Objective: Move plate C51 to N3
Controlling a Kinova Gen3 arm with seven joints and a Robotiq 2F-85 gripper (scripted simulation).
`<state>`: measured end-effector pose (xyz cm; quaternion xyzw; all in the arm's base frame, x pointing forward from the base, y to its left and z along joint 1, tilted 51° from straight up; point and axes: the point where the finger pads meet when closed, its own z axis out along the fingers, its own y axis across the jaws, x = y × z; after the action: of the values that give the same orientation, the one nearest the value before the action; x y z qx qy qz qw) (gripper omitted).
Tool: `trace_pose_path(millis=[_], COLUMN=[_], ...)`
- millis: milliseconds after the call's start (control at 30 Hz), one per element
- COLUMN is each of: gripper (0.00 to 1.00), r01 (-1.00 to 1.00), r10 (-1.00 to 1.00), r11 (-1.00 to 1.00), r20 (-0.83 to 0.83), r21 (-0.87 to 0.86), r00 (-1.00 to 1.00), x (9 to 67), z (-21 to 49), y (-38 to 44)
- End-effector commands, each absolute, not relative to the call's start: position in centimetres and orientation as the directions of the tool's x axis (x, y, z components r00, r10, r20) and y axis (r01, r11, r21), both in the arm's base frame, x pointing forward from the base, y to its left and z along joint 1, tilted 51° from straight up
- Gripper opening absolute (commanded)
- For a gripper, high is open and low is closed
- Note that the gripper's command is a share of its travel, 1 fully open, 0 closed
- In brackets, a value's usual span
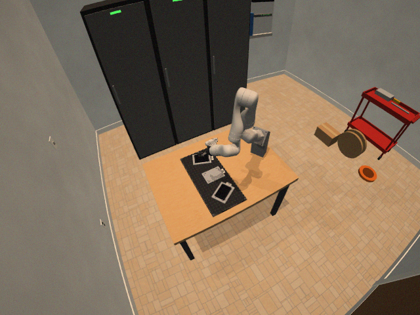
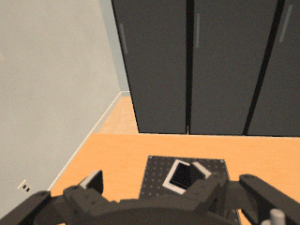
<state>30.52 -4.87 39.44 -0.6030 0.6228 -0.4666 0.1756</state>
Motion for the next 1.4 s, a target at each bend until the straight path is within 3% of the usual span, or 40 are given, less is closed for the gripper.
trace_pose_path(millis=[0,533,1367], gripper=[1.00,1.00,1.00], r01=[-0.587,-0.587,-0.617], r10=[-0.915,-0.915,-0.941], r11=[-0.162,-0.162,0.060], r20=[0.344,0.344,0.160], r21=[-0.794,-0.794,-0.785], r00=[-0.212,-0.212,-0.296], x=[30.5,30.5,32.6], z=[39.5,39.5,36.2], y=[-4.9,-4.9,-5.4])
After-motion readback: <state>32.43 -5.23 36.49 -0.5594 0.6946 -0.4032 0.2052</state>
